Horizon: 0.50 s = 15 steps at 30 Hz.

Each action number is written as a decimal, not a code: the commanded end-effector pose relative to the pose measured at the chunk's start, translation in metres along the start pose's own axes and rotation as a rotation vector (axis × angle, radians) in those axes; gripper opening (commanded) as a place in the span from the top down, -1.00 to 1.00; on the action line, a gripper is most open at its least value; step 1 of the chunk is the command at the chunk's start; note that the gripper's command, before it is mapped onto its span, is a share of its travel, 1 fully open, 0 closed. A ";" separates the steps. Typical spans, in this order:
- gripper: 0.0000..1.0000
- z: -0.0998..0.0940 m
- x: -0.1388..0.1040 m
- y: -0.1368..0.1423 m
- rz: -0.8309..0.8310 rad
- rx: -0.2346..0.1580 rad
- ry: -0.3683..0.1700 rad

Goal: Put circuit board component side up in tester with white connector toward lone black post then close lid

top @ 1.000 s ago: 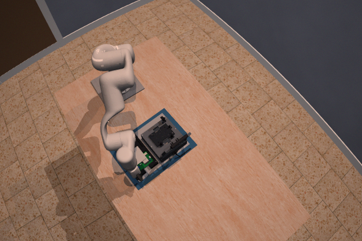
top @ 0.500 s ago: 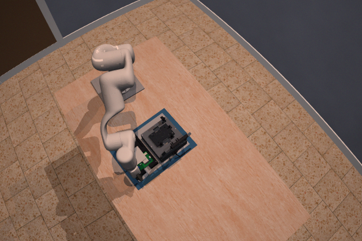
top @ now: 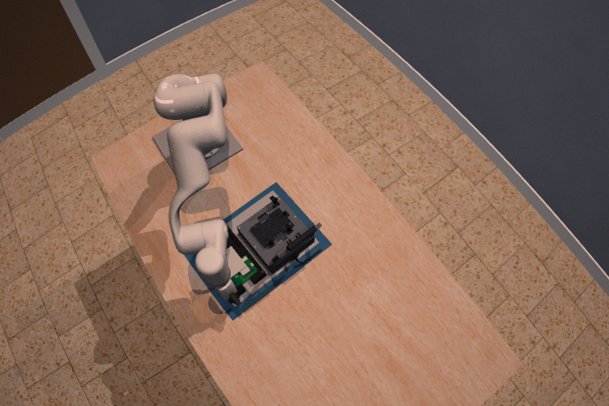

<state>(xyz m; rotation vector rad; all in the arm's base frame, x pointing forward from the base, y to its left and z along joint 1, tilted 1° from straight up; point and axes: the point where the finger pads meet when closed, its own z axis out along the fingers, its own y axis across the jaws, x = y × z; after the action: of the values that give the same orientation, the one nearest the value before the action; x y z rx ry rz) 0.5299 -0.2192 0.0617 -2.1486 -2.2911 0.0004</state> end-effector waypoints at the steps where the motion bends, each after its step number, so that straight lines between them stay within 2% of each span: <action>1: -1.00 -0.002 0.000 0.001 0.000 -0.004 -0.002; 15: -1.00 -0.002 0.016 -0.007 0.000 -0.004 -0.002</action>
<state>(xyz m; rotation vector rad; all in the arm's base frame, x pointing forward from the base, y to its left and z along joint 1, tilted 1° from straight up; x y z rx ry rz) 0.5241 -0.2090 0.0617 -2.1487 -2.2909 0.0005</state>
